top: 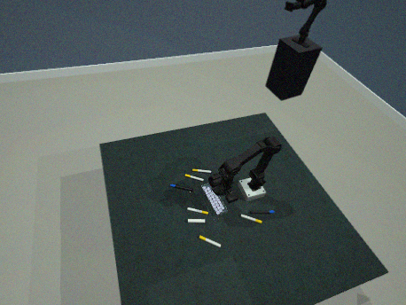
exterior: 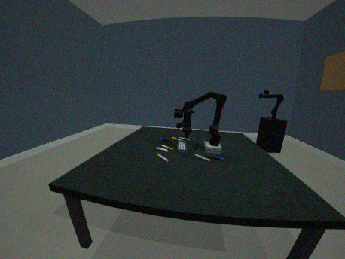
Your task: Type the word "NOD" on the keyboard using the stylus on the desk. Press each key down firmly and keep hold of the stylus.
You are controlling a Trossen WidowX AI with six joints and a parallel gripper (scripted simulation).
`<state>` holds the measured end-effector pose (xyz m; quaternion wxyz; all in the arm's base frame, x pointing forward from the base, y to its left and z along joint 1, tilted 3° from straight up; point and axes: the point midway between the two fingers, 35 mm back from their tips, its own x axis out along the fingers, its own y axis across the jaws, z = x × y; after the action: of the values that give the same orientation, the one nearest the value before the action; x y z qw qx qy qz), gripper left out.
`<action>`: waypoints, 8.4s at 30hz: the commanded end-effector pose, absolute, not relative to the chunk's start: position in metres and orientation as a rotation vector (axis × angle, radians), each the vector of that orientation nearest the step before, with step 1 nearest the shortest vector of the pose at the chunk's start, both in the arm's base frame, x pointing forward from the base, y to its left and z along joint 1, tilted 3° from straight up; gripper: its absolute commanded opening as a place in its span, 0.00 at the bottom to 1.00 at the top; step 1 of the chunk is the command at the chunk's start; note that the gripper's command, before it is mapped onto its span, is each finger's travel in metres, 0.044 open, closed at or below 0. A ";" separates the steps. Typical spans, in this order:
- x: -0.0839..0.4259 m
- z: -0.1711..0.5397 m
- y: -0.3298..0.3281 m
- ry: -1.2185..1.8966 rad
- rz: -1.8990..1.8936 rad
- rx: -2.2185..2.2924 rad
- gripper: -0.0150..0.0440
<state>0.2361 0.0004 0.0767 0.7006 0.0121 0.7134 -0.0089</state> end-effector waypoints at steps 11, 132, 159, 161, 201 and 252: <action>0.229 0.072 -0.038 1.635 0.139 -0.081 0.51; 0.047 0.009 -0.209 0.929 1.236 -0.694 0.51; 0.046 -0.008 -0.209 0.929 1.236 -0.694 0.51; 0.046 -0.009 -0.209 0.929 1.236 -0.694 0.51; 0.048 0.041 -0.210 0.932 1.230 -0.691 0.25; 0.144 0.046 -0.146 1.579 1.589 -0.818 0.25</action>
<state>0.1405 -0.1512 0.0454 0.3947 -0.3168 0.5920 0.6272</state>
